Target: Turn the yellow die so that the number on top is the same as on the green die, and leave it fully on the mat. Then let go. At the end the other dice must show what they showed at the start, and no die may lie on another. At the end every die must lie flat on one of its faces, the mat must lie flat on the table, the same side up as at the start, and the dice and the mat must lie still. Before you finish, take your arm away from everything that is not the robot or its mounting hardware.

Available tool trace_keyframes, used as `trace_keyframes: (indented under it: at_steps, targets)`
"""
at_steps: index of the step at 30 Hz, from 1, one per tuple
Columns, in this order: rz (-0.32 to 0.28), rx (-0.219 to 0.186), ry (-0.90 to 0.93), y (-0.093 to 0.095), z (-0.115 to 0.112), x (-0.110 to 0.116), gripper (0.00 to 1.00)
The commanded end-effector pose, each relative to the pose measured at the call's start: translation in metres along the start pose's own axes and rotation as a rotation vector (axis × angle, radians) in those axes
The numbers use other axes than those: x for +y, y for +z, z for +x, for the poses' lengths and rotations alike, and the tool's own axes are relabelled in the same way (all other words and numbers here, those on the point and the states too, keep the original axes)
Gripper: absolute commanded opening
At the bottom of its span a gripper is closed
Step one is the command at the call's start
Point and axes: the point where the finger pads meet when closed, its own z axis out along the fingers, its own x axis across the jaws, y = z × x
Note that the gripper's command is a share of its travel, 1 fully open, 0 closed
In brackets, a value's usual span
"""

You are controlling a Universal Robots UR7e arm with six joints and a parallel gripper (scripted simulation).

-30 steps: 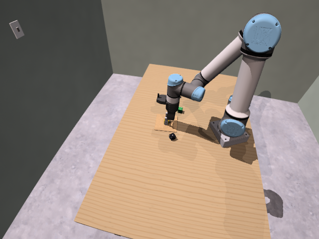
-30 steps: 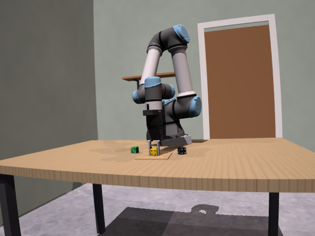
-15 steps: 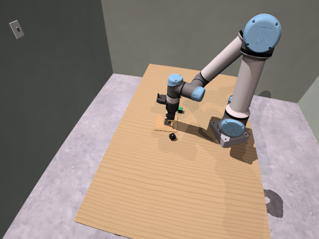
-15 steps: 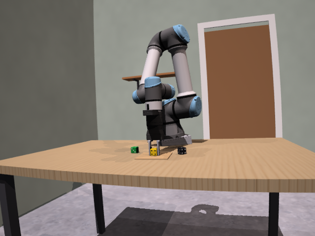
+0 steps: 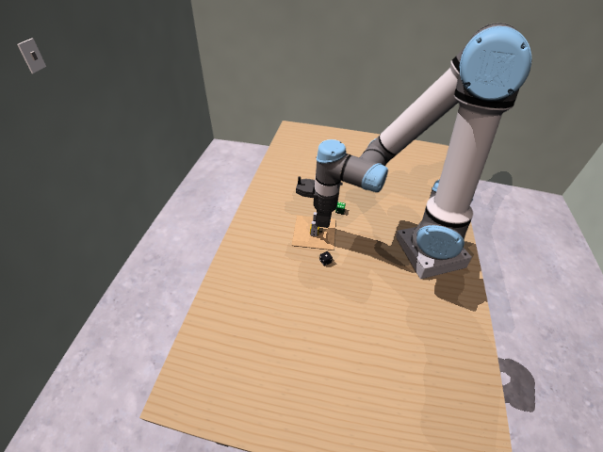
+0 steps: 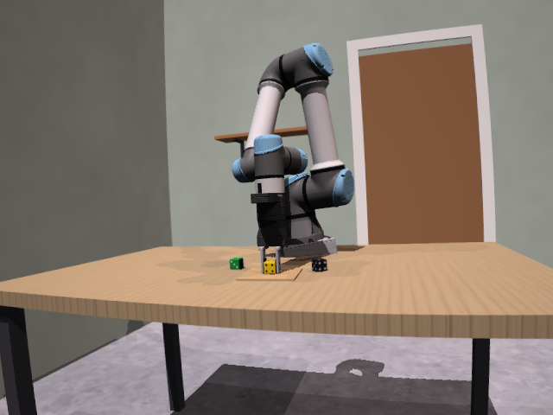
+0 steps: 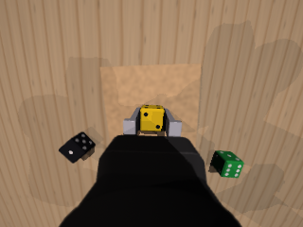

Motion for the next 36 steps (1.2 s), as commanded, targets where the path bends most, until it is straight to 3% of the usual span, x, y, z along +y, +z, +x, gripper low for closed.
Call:
trace_keyframes:
  at_steps: [1,11,15,17,18,20,21,36]
  targets:
    - [0.001,0.000,0.000,-0.0003,0.0001,-0.0004,0.57]
    - [0.001,0.000,0.000,-0.0003,0.0001,-0.0004,0.63]
    - [0.001,0.000,0.000,-0.0003,0.0001,-0.0004,0.75]
    - [0.001,0.000,0.000,-0.0003,0.0001,-0.0004,0.75]
    - [0.001,0.000,0.000,-0.0003,0.0001,-0.0004,0.81]
    - [0.001,0.000,0.000,-0.0003,0.0001,-0.0004,0.81]
    - [0.001,0.000,0.000,-0.0003,0.0001,-0.0004,0.87]
    - [0.001,0.000,0.000,-0.0026,0.0001,-0.0004,0.87]
